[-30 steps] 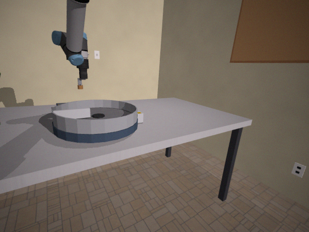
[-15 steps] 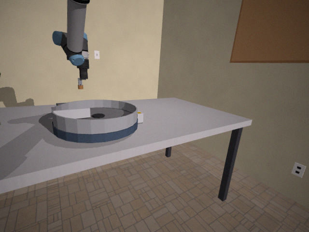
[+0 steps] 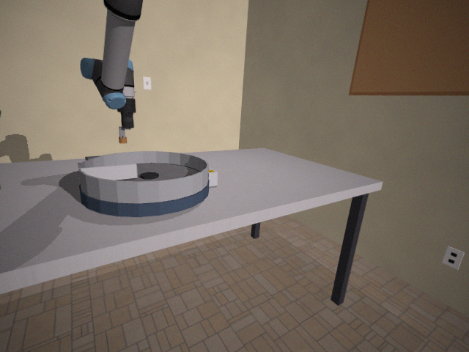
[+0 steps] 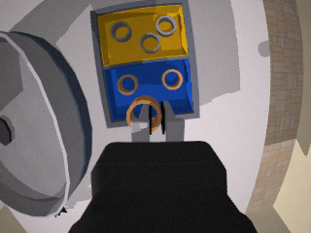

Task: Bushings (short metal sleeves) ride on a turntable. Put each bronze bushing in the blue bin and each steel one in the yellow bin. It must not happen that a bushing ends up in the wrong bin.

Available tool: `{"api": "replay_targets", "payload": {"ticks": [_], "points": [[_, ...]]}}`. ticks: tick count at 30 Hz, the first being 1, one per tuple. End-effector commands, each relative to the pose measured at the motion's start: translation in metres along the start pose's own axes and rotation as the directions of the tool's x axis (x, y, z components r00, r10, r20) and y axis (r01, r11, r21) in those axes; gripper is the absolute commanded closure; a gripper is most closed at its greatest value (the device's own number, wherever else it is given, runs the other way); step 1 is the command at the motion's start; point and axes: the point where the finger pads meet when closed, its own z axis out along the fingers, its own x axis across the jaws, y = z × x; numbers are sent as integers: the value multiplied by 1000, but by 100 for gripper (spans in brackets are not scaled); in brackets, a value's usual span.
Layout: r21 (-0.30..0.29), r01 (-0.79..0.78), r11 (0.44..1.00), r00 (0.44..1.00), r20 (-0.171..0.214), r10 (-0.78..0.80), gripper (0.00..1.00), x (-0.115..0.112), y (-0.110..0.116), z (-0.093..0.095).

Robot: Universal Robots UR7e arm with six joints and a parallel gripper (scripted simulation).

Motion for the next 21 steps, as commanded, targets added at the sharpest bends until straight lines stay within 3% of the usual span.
{"api": "replay_targets", "payload": {"ticks": [1,4,9,12,17,21], "points": [[-3,0,1000,1000,-2,0,100,1,1,14],[-3,0,1000,1000,-2,0,100,1,1,14],[-3,0,1000,1000,-2,0,100,1,1,40],[-3,0,1000,1000,-2,0,100,1,1,40],[-3,0,1000,1000,-2,0,100,1,1,65],[-3,0,1000,1000,-2,0,100,1,1,65]]}}
